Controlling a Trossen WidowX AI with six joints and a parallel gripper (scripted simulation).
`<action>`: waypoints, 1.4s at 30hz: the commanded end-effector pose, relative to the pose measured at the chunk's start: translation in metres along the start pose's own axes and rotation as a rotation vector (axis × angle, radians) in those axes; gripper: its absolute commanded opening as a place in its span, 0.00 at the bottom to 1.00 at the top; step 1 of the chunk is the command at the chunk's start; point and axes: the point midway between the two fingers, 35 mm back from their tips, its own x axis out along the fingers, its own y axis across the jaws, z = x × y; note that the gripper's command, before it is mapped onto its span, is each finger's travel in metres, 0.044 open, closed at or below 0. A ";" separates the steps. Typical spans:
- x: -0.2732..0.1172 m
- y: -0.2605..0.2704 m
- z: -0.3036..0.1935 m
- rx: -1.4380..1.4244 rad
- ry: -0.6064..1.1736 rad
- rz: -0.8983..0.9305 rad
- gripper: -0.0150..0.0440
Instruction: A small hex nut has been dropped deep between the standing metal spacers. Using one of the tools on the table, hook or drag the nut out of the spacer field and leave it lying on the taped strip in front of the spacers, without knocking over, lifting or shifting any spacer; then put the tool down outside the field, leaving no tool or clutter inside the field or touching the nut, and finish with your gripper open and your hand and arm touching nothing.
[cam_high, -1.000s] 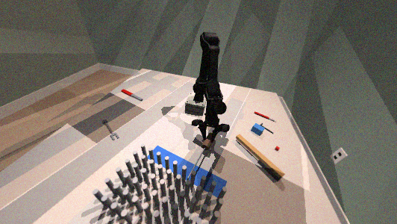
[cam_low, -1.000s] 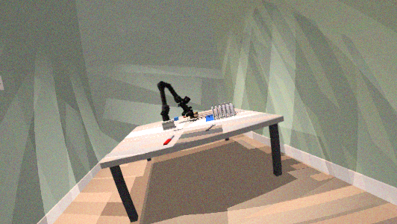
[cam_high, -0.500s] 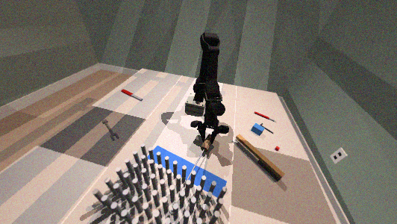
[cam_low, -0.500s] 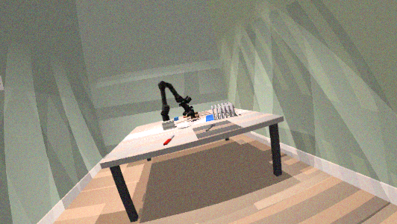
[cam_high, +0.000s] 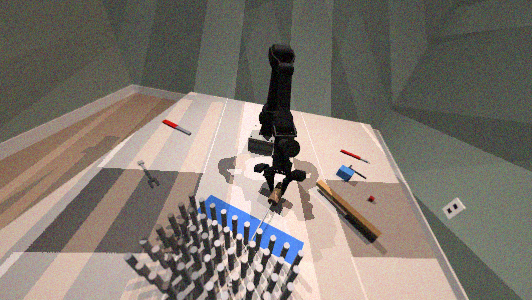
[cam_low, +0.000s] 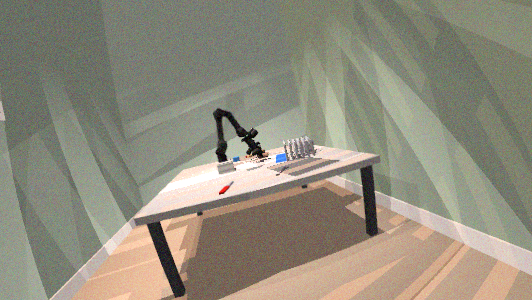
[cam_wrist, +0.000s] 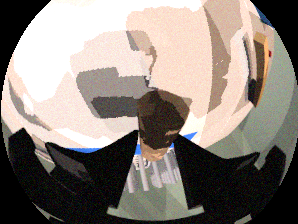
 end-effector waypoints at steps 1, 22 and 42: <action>0.001 -0.002 -0.005 -0.003 0.005 -0.006 0.25; 0.009 -0.002 -0.019 -0.004 0.007 -0.006 0.25; 0.016 -0.002 -0.032 -0.004 0.008 -0.006 0.25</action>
